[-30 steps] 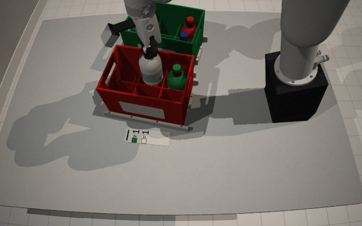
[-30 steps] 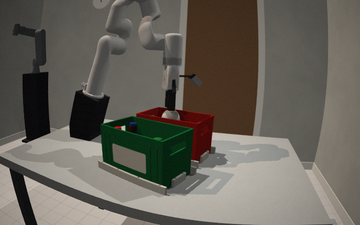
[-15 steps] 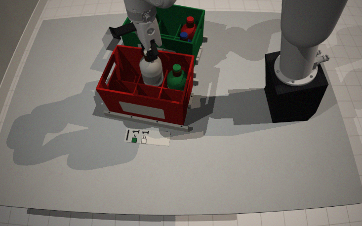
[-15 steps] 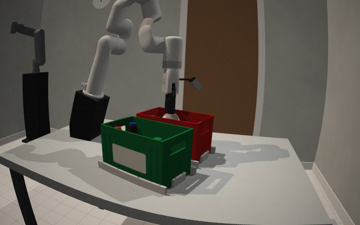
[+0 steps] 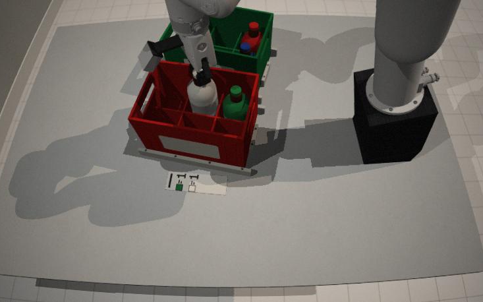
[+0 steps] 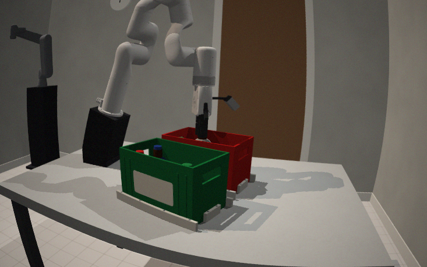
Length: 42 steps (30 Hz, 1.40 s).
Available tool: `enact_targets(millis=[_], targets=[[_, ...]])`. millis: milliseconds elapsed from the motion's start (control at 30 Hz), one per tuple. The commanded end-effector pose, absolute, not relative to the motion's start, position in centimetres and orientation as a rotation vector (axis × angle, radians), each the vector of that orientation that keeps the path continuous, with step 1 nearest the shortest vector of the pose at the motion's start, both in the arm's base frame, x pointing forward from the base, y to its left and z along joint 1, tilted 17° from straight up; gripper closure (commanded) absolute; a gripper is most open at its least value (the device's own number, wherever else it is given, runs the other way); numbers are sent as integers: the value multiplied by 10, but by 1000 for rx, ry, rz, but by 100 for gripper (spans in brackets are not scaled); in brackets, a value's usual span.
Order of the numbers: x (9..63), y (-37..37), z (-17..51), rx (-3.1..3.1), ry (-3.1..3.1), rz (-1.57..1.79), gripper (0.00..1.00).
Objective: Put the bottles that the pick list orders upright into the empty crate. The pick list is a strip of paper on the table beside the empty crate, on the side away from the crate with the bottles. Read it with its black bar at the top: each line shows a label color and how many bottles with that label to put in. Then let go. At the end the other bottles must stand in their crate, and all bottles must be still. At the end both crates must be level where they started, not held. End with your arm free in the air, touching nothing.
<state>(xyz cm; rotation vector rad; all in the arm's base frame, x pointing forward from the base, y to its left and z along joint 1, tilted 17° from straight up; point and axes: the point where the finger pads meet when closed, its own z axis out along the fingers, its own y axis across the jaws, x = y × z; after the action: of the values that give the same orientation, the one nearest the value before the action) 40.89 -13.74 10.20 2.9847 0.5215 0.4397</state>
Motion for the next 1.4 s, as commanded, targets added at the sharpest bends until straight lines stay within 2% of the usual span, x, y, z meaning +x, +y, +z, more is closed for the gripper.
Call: enact_targets(millis=[0,1367], targets=[[411,-138,100,2982,521,445,100],[414,-138,90,2982,521,445,100]])
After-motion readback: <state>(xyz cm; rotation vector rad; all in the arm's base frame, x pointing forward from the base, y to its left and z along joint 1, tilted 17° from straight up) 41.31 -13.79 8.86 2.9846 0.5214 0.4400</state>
